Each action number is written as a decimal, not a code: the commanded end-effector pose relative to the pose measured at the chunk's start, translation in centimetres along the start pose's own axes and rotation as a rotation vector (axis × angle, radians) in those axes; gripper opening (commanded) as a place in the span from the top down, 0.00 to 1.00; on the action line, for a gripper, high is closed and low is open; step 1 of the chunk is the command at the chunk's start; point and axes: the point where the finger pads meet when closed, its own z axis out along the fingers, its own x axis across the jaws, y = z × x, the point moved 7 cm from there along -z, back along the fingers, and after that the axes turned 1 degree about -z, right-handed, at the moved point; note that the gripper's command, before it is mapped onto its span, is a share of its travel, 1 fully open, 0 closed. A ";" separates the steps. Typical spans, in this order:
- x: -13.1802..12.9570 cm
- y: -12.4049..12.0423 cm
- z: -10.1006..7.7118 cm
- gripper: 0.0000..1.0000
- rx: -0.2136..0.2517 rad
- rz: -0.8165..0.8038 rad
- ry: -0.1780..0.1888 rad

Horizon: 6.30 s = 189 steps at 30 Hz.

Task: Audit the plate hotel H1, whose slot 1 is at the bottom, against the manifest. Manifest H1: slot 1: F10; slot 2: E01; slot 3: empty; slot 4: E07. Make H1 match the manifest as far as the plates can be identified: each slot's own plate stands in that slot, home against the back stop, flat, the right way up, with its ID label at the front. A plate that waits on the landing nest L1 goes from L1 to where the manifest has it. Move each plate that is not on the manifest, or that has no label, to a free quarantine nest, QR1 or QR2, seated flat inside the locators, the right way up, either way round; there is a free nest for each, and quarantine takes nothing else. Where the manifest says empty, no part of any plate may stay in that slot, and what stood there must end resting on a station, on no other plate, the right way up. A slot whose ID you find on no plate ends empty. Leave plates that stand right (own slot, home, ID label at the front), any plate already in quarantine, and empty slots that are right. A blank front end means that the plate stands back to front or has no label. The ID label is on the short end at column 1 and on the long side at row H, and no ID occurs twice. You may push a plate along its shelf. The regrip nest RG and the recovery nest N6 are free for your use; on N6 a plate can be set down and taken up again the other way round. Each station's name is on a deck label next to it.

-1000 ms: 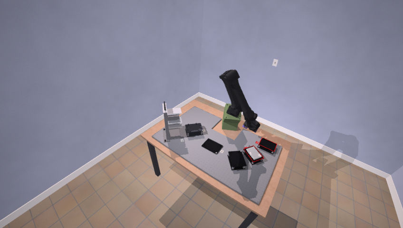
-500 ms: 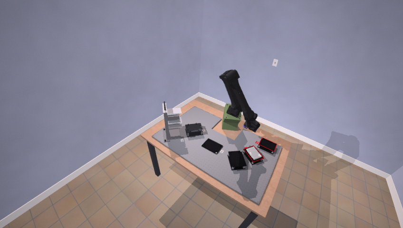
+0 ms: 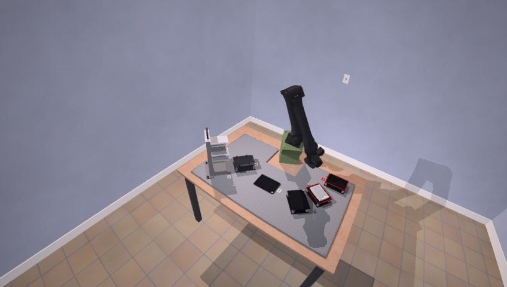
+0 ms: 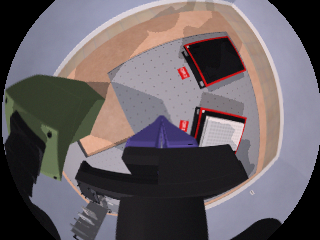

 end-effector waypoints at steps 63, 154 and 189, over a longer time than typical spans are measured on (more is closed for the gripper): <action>1.3 -15.3 -10.5 1.00 0.127 1.515 -0.246; 17.2 -22.0 -23.9 1.00 0.111 2.646 -0.733; 22.3 -22.4 -23.1 1.00 0.084 2.770 -1.373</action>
